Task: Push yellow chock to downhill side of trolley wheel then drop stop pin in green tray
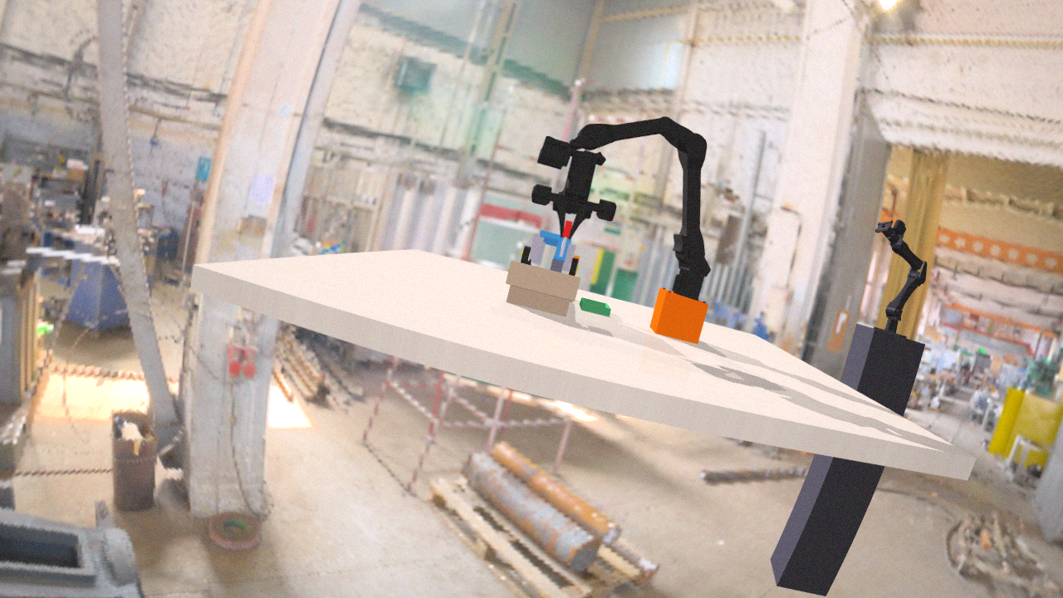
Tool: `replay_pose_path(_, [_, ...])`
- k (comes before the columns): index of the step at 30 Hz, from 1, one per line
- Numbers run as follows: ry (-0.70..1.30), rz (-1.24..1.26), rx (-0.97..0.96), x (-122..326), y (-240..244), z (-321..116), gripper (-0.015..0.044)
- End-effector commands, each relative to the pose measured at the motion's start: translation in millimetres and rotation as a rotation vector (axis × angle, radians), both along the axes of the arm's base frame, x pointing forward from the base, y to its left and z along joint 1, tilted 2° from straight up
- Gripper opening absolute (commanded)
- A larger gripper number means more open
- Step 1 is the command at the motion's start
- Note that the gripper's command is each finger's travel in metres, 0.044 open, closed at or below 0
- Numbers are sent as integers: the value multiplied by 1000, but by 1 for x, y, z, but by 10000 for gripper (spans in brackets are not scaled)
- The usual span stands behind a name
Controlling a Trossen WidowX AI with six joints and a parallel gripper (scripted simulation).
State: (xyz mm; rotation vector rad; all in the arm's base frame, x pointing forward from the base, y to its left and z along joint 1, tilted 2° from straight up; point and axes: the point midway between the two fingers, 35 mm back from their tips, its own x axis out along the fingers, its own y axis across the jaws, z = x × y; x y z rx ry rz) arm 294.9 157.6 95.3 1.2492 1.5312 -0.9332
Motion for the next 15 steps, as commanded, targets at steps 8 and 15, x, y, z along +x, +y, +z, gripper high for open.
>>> replay_pose_path(8, [-5,3,8,1,1,9,0])
replay_pose_path(15, [-5,3,8,2,2,13,0])
